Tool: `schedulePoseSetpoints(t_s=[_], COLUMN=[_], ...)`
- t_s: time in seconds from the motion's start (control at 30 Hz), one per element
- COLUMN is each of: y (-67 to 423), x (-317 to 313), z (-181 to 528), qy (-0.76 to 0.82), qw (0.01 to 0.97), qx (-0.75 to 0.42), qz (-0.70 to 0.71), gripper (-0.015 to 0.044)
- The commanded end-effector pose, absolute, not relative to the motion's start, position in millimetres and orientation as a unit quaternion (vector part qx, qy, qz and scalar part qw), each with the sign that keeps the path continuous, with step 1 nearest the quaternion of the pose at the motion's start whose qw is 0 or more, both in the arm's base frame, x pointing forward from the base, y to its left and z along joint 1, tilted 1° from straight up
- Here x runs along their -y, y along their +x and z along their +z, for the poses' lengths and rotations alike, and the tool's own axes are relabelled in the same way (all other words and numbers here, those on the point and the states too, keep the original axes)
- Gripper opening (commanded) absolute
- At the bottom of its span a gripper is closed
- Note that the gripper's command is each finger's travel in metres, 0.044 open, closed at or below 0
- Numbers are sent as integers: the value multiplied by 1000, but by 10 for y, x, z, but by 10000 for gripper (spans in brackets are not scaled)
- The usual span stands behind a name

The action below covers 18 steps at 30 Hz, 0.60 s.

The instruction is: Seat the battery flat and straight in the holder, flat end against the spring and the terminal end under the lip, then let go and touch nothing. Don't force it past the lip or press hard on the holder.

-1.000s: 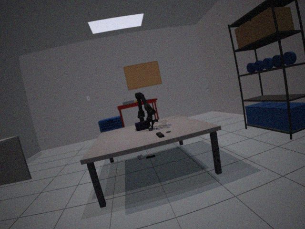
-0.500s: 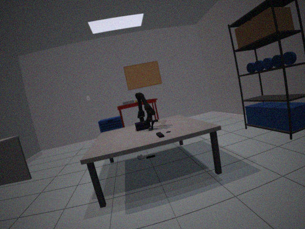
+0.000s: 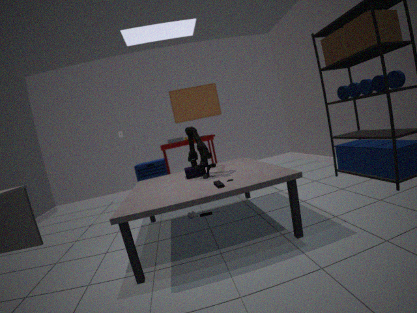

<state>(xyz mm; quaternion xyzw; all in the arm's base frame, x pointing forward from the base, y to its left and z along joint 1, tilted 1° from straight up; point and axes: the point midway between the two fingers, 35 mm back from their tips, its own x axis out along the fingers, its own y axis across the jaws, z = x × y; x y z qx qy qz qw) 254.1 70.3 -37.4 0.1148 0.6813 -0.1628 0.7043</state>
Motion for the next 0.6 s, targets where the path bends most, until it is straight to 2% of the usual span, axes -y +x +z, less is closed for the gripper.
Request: schedulePoseSetpoints(t_s=[0.0, 0.57], y=[2501, 2510], x=[-700, -692], z=[-408, -400], qy=[114, 127], qw=[687, 663], qx=[-699, -722], qz=[-160, -152], gripper=[88, 88])
